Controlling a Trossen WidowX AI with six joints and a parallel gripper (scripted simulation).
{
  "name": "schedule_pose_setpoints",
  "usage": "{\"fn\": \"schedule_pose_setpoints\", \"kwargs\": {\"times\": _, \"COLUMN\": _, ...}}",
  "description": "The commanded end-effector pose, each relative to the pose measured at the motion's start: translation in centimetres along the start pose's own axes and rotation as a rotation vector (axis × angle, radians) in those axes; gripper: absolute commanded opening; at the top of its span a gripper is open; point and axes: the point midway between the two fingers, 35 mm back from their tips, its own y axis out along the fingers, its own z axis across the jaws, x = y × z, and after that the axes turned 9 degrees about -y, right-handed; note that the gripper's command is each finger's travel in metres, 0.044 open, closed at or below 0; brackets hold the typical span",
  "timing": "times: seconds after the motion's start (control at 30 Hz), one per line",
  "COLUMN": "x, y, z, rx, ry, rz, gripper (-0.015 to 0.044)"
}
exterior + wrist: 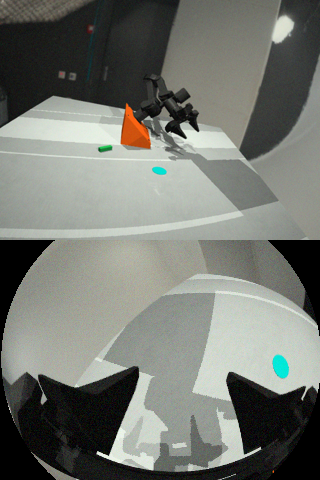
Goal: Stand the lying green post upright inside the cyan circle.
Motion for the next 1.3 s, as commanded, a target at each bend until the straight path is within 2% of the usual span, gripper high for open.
{"fn": "schedule_pose_setpoints", "kwargs": {"times": 0.0, "x": 0.1, "y": 0.0, "z": -0.1, "rx": -0.006, "ry": 0.001, "rz": 0.001, "gripper": 0.0374}}
{"fn": "schedule_pose_setpoints", "kwargs": {"times": 0.17, "x": 1.4, "y": 0.4, "z": -2.7, "rx": -0.167, "ry": 0.029, "rz": 0.041, "gripper": 0.0242}}
{"fn": "schedule_pose_setpoints", "kwargs": {"times": 0.2, "x": 1.7, "y": 0.4, "z": -3.4, "rx": -0.203, "ry": 0.037, "rz": 0.052, "gripper": 0.0233}}
{"fn": "schedule_pose_setpoints", "kwargs": {"times": 0.73, "x": 5.2, "y": -1.7, "z": -14.9, "rx": -0.691, "ry": 0.252, "rz": 0.256, "gripper": 0.0233}}
{"fn": "schedule_pose_setpoints", "kwargs": {"times": 1.27, "x": 4.8, "y": -9.2, "z": -26.0, "rx": -0.942, "ry": 0.627, "rz": 0.496, "gripper": 0.0233}}
